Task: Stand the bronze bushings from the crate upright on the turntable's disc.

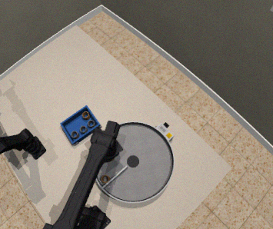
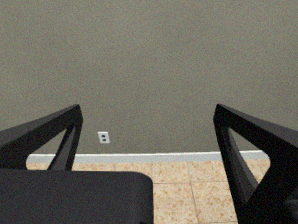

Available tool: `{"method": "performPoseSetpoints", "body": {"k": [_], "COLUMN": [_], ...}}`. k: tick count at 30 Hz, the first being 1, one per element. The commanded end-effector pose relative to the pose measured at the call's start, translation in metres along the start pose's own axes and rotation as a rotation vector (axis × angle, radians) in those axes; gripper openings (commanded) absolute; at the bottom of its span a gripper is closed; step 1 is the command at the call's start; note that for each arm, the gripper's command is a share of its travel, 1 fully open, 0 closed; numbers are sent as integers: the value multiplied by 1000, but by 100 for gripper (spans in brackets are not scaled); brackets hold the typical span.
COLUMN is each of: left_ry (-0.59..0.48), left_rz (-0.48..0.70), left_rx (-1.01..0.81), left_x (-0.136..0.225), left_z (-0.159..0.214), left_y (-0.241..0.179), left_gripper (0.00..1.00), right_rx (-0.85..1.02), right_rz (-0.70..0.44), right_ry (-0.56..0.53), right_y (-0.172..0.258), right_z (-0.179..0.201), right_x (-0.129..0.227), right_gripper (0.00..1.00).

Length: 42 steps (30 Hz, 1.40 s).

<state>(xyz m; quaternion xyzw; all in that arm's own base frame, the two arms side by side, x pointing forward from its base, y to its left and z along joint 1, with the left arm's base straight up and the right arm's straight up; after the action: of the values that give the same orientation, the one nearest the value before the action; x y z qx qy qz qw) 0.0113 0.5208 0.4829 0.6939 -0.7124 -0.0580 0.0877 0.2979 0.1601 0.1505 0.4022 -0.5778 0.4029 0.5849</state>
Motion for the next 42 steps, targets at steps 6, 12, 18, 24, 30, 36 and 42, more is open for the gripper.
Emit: {"method": "performPoseSetpoints", "body": {"k": [6,12,18,24,30,36,42], "left_ry": [-42,-42,-42,-42,-42,-42,-42], "left_rz": [-16,-16,-16,-16,-16,-16,-16], "left_rx": [14,14,14,14,14,14,14], "left_x": [7,7,7,7,7,7,7], "left_z": [-16,-16,-16,-16,-16,-16,-16], "left_y": [7,7,7,7,7,7,7], "left_gripper": [100,100,100,100,100,100,100], "right_rx": [-4,-3,-4,-4,-4,-4,-4], "right_rz": [8,19,8,36,26,24,36], "right_ry": [-14,-26,-15,-46,-35,-32,-46], "right_y": [-7,-8,-8,-13,-10,-8,-10], "right_z": [-2,-3,-3,-9,-6,-3,-5], "right_x": [-4,-9,-21,-13,-18,-20,-15], "right_gripper": [0,0,0,0,0,0,0]}}
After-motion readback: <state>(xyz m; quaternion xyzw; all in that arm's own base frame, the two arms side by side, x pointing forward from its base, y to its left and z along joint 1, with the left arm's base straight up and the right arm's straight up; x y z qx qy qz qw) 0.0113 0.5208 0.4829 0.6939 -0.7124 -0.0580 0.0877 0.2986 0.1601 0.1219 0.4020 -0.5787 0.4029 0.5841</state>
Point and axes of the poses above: on each arm, the point where the finger pads meet when closed, its own x axis back along the fingers, its own y axis across the jaws, z = x × y, the point moved 3 cm from there along x, back along the fingers, and after that the axes turned 11 degrees about -x, right-handed, at the moved point
